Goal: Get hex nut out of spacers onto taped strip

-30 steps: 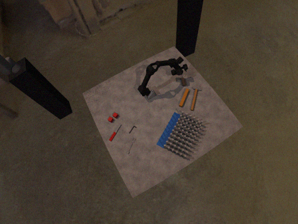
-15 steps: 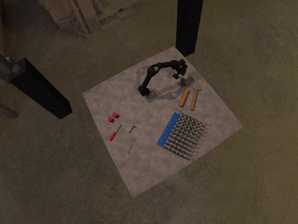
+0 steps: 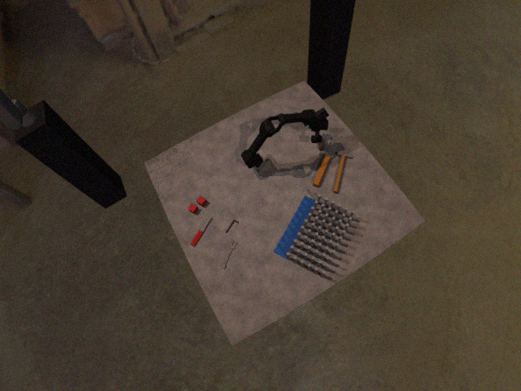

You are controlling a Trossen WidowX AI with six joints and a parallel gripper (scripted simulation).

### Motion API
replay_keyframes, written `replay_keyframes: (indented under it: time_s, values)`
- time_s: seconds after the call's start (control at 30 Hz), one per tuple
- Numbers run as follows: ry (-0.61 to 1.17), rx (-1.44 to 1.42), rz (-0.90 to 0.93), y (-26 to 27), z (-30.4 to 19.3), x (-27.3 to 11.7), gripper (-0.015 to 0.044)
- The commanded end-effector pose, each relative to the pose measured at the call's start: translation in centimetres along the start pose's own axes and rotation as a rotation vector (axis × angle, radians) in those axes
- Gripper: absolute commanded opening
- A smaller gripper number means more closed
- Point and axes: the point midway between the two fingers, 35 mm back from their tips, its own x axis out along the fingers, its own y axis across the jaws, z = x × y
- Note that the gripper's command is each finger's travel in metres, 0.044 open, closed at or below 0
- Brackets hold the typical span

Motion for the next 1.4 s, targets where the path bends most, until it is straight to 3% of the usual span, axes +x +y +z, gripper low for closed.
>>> replay_keyframes:
  time_s: [0.0,0.7,1.33,1.37]
  values:
    - [0.032,-0.747,0.127,-1.9,1.3,-0.8,0.044]
    - [-0.084,-1.745,0.304,-4.6,2.0,-1.2,0.044]
    - [-0.091,-1.774,0.308,-4.7,2.0,-1.3,0.044]
    - [-0.091,-1.774,0.308,-4.7,2.0,-1.3,0.0414]
